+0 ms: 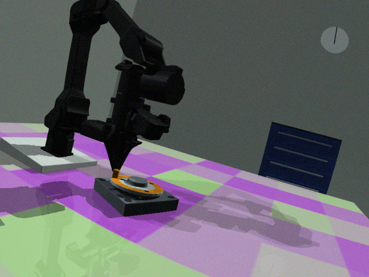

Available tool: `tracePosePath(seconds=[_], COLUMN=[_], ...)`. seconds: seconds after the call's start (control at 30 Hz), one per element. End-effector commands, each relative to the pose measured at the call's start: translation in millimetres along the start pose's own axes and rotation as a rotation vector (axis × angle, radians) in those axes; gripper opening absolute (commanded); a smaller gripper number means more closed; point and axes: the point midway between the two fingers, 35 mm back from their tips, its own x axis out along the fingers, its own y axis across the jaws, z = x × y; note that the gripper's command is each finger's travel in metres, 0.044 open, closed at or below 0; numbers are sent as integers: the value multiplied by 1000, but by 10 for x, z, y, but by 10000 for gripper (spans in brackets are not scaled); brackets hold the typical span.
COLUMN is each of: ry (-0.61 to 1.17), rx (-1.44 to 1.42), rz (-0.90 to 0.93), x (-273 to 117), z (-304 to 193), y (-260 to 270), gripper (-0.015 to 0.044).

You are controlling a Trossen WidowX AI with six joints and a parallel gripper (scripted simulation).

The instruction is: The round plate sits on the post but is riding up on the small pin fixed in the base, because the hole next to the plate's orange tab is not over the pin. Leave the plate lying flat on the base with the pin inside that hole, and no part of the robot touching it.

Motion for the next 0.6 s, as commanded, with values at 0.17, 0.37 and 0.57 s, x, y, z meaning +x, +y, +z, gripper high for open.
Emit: tracePosePath(seconds=[0.17,0.37,0.57], ry=[-3,-4,-4], rx=[-3,-3,-3], rz=[-4,-5,-6], x=[-21,-32,-38], z=[39,72,118], y=[-110,-184,-259], gripper=[0,0,0])
